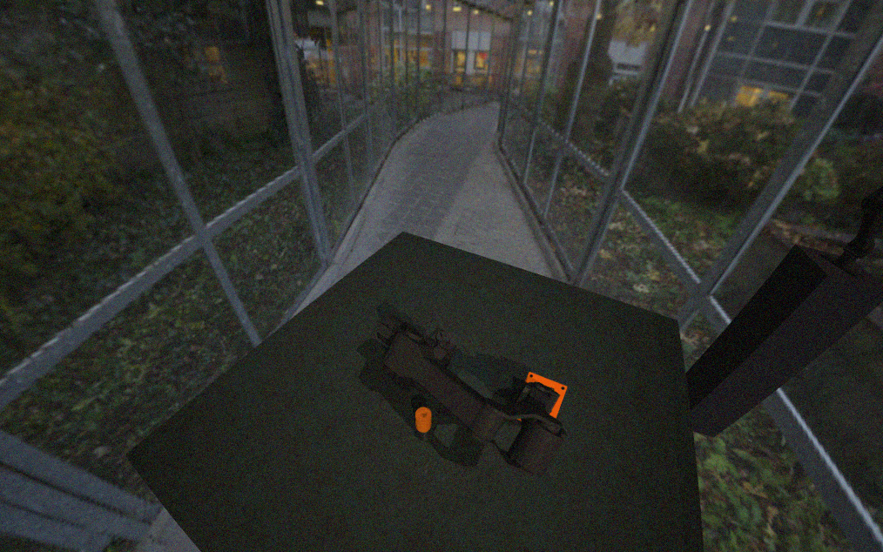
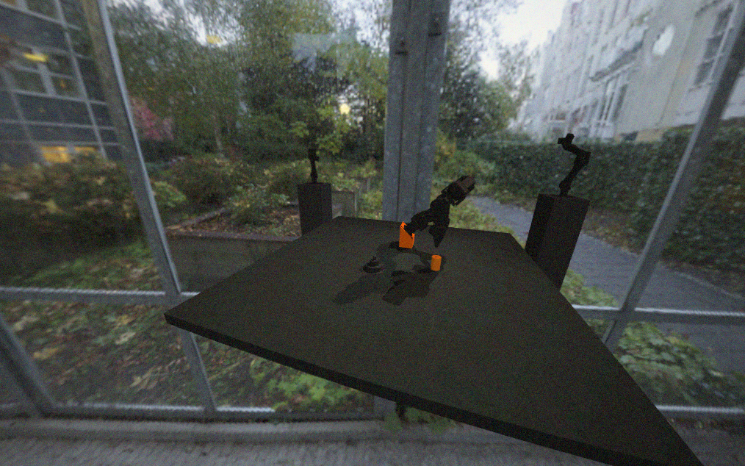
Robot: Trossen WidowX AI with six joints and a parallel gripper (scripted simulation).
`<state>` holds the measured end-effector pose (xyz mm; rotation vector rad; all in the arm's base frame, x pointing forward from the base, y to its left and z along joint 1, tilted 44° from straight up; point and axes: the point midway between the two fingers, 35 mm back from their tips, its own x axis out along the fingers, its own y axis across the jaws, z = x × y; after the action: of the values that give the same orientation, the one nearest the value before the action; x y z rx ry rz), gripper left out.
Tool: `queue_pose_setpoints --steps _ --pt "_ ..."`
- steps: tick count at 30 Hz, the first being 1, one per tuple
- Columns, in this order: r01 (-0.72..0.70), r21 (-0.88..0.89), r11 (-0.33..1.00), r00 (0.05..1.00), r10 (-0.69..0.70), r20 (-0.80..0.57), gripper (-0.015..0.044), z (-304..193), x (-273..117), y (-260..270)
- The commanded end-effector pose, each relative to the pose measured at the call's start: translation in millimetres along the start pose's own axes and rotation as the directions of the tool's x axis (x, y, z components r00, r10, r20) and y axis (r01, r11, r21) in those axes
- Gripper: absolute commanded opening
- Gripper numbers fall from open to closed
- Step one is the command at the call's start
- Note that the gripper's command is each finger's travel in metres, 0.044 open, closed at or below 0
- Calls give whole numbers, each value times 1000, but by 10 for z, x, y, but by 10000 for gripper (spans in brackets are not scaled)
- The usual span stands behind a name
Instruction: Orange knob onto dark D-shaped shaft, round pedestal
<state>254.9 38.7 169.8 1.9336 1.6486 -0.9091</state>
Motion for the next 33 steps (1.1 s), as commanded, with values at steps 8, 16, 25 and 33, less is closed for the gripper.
queue_pose_setpoints --steps 8,16,25,33 --pt "-15 -520 854 1000 12 -9 440 -16 -13 2" --pt "-12 -971 237 1000 12 -9 440 -16 -5 2" --pt "-9 -1000 -2 1000 12 -9 440 -16 -2 2" --pt "-9 -1000 -2 1000 12 -9 440 -16 -2 2"
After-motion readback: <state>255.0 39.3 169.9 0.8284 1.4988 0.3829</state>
